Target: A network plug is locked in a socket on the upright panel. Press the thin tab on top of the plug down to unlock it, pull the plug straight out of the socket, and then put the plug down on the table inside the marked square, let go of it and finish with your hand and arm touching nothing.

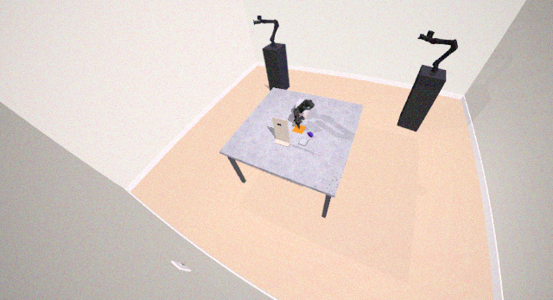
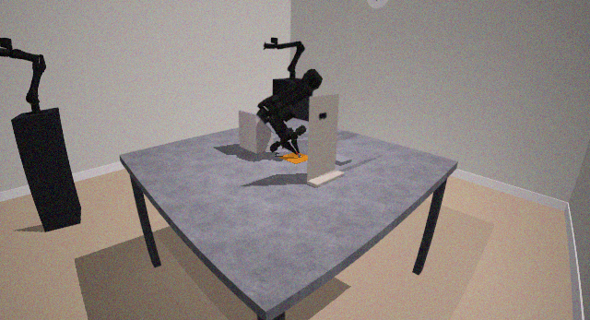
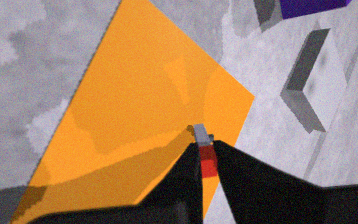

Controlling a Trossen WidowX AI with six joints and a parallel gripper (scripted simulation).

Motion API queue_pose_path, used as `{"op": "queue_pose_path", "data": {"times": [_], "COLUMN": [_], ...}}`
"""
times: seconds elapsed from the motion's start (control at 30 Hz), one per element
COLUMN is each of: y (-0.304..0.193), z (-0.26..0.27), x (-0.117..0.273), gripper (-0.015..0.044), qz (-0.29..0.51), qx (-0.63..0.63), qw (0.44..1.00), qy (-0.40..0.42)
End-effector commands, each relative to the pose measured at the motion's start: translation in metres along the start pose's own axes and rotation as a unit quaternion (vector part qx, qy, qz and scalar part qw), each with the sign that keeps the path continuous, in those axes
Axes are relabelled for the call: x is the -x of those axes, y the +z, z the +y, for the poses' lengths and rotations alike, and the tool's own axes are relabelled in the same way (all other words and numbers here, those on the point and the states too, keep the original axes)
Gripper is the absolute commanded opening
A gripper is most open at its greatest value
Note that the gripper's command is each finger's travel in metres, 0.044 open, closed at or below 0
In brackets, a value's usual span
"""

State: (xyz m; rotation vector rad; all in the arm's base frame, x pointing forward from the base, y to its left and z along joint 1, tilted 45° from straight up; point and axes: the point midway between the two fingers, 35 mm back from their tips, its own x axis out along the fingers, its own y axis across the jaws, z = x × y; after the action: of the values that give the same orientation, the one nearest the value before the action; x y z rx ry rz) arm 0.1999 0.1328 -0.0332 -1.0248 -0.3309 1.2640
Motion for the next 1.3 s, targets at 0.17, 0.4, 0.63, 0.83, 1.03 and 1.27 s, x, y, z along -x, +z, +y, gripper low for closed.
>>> {"op": "queue_pose_path", "data": {"times": [0.17,0.4,0.63,0.83,1.03,1.27], "y": [0.0006,0.0006,0.0006,-0.0002,-0.0014,-0.0025], "z": [-0.0003,-0.0003,-0.0003,0.0002,0.0010,0.0018], "x": [-0.0017,-0.0017,-0.0017,-0.0003,0.0021,0.0051], "gripper": [0.0000,0.0053,0.0156,0.0156,0.0156,0.0156], "qz": [0.000,0.000,0.000,0.001,0.002,0.003], "qx": [0.000,0.000,0.000,0.000,0.000,0.000], "qw": [1.000,1.000,1.000,1.000,1.000,1.000], "qy": [0.000,0.000,0.000,0.001,0.004,0.006]}}
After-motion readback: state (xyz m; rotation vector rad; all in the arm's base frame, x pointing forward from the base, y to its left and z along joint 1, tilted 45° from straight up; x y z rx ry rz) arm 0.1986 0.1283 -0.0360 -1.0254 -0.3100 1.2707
